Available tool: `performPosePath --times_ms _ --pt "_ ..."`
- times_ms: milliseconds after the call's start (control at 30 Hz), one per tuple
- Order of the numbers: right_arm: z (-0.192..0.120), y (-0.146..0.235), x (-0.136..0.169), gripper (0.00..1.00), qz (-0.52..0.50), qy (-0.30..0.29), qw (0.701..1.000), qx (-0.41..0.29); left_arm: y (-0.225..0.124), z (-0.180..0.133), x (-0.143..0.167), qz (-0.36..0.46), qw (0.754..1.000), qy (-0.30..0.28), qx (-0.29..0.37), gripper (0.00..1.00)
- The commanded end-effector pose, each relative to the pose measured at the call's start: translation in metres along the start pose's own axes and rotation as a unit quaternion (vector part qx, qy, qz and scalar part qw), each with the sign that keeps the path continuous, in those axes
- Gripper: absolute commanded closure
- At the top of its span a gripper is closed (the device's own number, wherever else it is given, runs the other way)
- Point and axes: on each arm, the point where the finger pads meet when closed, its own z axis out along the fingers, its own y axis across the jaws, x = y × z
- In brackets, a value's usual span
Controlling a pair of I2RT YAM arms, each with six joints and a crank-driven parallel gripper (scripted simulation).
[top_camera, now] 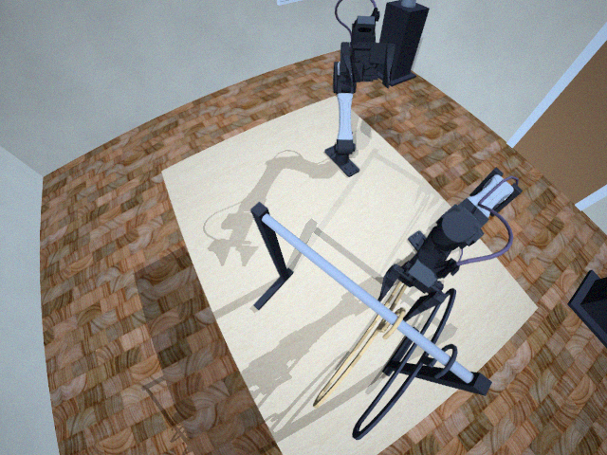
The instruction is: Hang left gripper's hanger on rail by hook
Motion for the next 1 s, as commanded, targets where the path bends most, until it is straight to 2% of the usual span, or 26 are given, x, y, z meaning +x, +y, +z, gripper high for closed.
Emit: performPosePath --times_ms 0,300,433,967 --pt "0.006 0.009 -0.001 0.00 0.009 0.004 1.000 -0.019 0.003 -0.018 -0.008 -0.009 1.000 -0.014 -0.007 0.31" --pt "0.030 0.032 0.003 0.00 0.028 0.030 0.997 -0.070 0.003 -0.111 -0.012 -0.009 1.000 -0.022 -0.007 0.31" --pt "0.031 0.033 0.003 0.00 0.029 0.031 0.996 -0.072 0.003 -0.140 -0.015 -0.011 1.000 -0.026 -0.007 0.31" --pt "0.031 0.033 -0.001 0.00 0.028 0.023 0.997 -0.071 0.003 -0.140 -0.017 -0.012 0.999 -0.029 -0.007 0.31"
